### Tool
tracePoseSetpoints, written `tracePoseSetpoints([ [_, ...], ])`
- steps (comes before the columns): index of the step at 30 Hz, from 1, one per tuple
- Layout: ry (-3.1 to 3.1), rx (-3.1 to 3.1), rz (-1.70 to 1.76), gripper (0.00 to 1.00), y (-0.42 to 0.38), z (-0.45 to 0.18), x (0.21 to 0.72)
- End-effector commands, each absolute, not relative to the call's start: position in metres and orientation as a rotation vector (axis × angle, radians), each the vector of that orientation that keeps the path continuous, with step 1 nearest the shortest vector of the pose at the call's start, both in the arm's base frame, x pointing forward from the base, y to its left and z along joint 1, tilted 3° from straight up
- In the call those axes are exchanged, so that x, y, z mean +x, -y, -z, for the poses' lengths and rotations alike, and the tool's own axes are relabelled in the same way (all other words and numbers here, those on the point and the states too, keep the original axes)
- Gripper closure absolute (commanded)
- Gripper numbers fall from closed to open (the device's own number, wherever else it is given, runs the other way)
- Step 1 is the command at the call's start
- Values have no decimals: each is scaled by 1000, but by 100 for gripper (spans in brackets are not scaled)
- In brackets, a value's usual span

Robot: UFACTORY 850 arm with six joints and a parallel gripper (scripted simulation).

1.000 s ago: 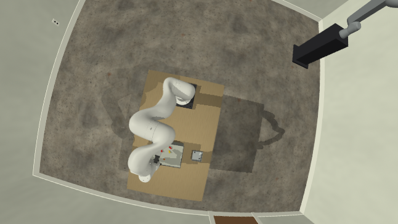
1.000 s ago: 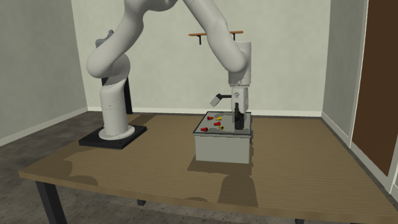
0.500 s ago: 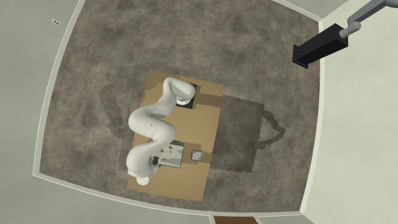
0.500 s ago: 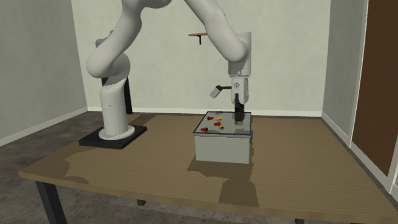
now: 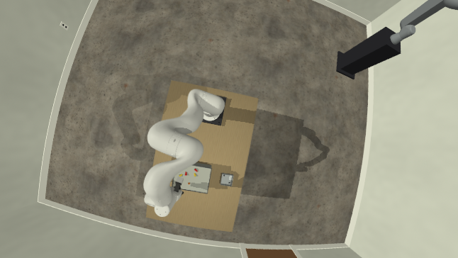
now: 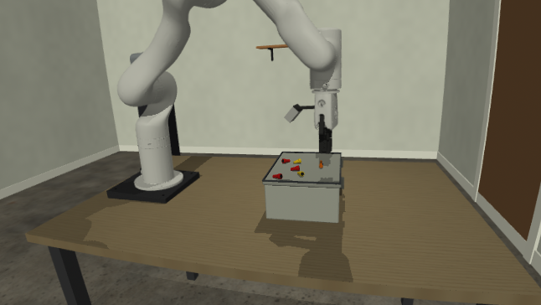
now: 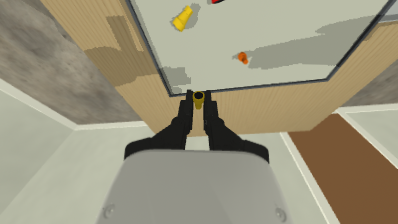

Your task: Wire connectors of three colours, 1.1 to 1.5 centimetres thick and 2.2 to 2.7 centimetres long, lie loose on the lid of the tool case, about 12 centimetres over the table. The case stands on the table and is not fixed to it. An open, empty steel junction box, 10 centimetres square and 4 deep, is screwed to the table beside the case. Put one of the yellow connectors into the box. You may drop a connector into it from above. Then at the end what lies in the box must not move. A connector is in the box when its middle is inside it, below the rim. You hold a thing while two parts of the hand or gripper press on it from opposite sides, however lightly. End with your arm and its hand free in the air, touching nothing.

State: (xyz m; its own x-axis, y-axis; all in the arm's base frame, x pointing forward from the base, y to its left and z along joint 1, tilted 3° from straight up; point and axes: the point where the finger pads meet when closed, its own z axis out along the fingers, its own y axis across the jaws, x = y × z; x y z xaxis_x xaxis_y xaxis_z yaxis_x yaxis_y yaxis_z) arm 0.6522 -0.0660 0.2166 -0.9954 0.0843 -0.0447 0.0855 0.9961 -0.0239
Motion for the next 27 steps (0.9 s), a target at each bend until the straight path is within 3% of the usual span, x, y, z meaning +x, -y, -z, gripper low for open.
tracePoseSetpoints([
  [1, -3093, 132, 40, 98, 66, -218, 653],
  [27, -3093, 132, 40, 98, 28, -217, 645],
])
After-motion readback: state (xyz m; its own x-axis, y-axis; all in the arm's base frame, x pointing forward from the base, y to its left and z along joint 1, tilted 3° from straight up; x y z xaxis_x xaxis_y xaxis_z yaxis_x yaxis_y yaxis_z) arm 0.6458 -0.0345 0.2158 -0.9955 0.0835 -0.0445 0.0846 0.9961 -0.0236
